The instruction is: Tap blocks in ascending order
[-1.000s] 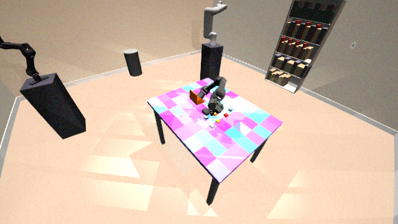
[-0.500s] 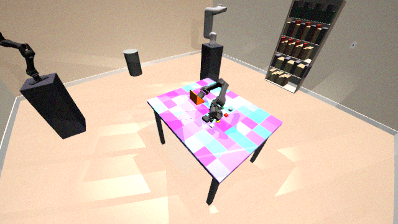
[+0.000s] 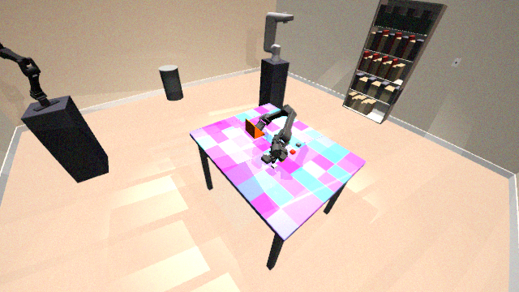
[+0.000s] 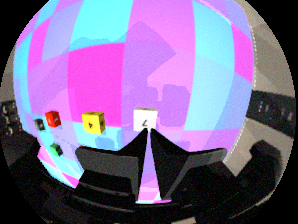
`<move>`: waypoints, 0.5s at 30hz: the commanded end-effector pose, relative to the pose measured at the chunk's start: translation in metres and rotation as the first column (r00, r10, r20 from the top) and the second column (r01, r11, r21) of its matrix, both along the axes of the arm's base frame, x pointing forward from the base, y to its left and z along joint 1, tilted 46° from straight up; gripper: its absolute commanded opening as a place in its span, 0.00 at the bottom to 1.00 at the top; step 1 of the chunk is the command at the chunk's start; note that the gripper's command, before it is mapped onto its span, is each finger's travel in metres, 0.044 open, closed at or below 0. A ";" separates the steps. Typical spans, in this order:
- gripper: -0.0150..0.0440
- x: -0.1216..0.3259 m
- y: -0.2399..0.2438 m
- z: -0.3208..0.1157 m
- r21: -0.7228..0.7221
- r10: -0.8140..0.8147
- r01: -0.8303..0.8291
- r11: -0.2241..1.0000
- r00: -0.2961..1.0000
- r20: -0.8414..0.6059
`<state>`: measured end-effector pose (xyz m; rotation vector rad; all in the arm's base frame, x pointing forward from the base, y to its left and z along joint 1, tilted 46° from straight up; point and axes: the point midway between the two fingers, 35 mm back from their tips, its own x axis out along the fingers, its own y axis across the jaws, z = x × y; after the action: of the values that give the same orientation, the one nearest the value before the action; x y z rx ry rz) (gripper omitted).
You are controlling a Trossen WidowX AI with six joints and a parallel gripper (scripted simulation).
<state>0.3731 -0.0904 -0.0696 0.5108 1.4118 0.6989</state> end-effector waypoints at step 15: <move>0.29 -0.001 -0.003 0.005 0.004 -0.001 0.001 1.000 1.000 -0.006</move>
<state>0.3719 -0.0825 -0.0755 0.5213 1.4181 0.6999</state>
